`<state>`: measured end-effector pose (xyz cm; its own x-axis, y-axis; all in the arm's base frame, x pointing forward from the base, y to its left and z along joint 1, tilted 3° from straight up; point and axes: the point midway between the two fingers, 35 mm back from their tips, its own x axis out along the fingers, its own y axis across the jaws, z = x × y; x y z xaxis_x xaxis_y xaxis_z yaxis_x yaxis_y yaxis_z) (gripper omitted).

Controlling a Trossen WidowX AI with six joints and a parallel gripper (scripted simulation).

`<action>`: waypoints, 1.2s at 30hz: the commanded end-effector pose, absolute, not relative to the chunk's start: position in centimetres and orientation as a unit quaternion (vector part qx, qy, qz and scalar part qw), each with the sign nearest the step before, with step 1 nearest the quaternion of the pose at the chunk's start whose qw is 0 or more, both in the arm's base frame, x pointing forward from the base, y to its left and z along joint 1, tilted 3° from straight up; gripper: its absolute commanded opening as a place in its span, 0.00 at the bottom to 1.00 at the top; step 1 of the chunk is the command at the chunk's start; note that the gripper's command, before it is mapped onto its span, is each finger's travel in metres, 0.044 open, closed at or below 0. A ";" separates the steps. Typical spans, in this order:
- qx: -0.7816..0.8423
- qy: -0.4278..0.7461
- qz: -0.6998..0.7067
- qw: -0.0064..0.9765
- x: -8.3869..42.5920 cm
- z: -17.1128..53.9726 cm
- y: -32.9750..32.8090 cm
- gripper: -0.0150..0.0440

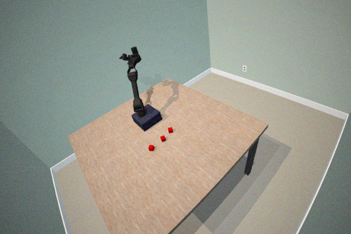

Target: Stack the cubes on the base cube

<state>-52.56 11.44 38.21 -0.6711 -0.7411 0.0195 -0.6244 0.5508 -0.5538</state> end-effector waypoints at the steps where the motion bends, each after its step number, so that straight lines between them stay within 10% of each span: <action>1: -0.387 0.874 -0.271 0.109 -52.5 38.2 11.7 0.89; 6: -0.298 0.885 -0.340 0.115 -51.2 37.1 18.2 0.70; 36: 0.304 0.634 -0.709 -0.059 -19.0 26.0 50.6 0.70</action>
<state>-24.24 48.98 27.31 -0.8799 0.3683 -0.3002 0.3036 -0.0504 -0.9515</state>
